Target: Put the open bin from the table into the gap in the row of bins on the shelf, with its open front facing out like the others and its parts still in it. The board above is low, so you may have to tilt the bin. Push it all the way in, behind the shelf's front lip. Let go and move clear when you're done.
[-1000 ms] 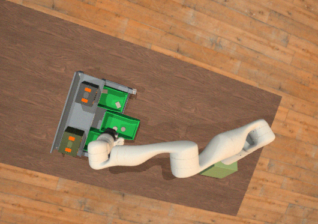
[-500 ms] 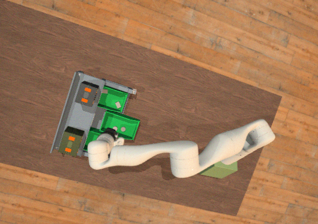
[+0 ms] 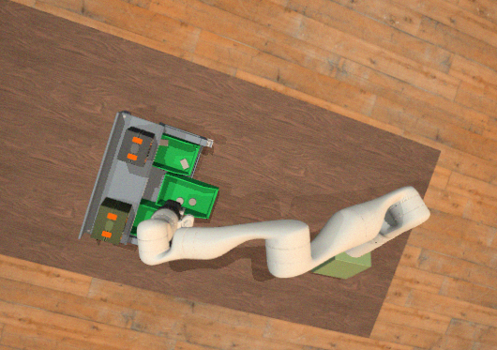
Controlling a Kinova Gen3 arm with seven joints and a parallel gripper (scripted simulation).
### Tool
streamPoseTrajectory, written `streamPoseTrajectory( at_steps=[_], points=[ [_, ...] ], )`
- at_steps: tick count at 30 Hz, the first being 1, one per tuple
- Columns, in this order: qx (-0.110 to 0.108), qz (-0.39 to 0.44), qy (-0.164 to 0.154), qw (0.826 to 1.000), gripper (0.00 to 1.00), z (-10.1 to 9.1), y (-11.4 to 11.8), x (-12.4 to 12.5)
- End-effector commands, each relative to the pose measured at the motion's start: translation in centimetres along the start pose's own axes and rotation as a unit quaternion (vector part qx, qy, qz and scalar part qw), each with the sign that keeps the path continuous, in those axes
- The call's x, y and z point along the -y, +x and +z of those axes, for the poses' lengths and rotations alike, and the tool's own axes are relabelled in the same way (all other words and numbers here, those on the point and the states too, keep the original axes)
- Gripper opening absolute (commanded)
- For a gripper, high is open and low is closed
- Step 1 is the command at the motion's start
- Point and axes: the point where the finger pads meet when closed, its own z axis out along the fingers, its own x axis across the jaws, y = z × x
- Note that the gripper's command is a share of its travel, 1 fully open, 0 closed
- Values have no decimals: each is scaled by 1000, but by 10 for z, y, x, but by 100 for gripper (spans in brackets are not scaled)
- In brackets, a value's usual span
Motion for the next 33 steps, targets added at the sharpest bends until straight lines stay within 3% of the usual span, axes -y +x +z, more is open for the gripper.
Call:
streamPoseTrajectory(
  at_steps=[1, 33],
  points=[
    [-1, 0, -2, 1000, 0, -2, 1, -1],
    [-1, 0, -2, 1000, 0, 3, 1, -2]
  ],
)
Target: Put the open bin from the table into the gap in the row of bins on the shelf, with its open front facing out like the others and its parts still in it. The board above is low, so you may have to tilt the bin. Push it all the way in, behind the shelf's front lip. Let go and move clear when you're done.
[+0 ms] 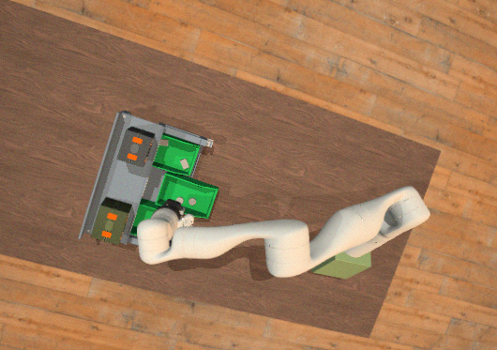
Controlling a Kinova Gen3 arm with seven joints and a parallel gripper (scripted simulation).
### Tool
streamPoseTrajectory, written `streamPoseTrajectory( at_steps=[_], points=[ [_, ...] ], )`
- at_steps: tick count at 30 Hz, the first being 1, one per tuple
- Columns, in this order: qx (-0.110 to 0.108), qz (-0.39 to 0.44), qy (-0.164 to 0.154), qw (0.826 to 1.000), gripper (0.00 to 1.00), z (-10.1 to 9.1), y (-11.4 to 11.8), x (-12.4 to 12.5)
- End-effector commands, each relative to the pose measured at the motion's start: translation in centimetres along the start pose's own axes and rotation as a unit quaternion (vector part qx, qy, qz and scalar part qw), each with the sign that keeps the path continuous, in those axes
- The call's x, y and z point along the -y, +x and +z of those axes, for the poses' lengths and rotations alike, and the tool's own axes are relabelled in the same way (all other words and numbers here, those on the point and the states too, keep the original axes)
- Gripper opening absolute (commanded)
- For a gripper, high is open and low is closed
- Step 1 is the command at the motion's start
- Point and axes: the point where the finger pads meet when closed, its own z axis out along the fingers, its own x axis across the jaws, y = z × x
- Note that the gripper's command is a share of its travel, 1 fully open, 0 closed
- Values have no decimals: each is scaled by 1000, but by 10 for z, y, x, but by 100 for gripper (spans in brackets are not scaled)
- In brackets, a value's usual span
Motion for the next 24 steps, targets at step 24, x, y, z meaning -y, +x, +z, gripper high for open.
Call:
streamPoseTrajectory(
  at_steps=[24],
  points=[
    [0, 0, -1, 1000, 0, 3, 0, -1]
  ],
)
